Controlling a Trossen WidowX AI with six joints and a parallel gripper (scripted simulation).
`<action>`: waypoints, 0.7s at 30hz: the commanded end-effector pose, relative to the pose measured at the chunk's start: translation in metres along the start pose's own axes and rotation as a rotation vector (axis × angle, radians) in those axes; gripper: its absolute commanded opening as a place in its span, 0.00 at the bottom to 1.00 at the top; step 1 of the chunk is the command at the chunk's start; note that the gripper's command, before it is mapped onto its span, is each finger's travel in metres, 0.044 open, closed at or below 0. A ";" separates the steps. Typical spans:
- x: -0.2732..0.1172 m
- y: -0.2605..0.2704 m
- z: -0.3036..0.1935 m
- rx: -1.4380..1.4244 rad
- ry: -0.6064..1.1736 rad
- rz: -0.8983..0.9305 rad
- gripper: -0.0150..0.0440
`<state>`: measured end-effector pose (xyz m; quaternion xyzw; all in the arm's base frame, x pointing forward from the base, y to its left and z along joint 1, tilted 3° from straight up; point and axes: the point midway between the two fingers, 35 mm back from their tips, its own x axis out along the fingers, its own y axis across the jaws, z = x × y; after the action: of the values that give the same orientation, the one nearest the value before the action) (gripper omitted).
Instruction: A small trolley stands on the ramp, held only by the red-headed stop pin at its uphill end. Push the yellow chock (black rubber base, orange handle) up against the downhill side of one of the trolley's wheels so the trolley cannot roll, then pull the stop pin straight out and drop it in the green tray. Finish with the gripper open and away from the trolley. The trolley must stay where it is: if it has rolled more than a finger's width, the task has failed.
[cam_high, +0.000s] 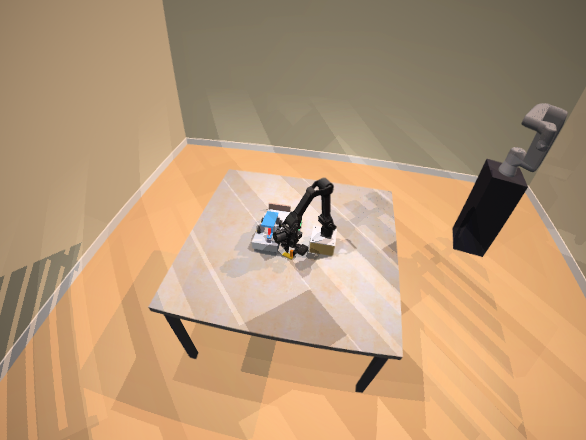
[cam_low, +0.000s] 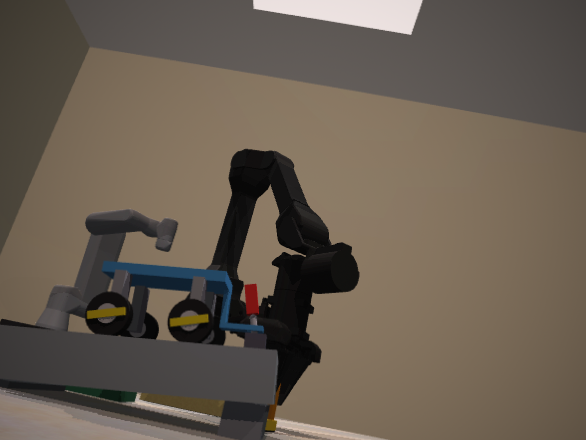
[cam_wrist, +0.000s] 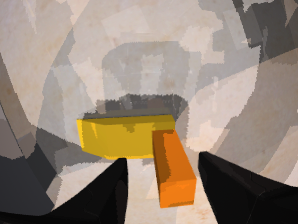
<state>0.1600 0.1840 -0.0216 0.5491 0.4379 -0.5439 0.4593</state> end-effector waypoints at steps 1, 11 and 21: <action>0.009 -0.002 0.003 -0.003 -0.009 -0.008 0.58; 0.007 -0.001 0.001 0.000 -0.004 -0.002 0.40; 0.006 -0.001 0.001 0.000 -0.004 -0.002 0.25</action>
<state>0.1588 0.1828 -0.0287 0.5473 0.4382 -0.5459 0.4588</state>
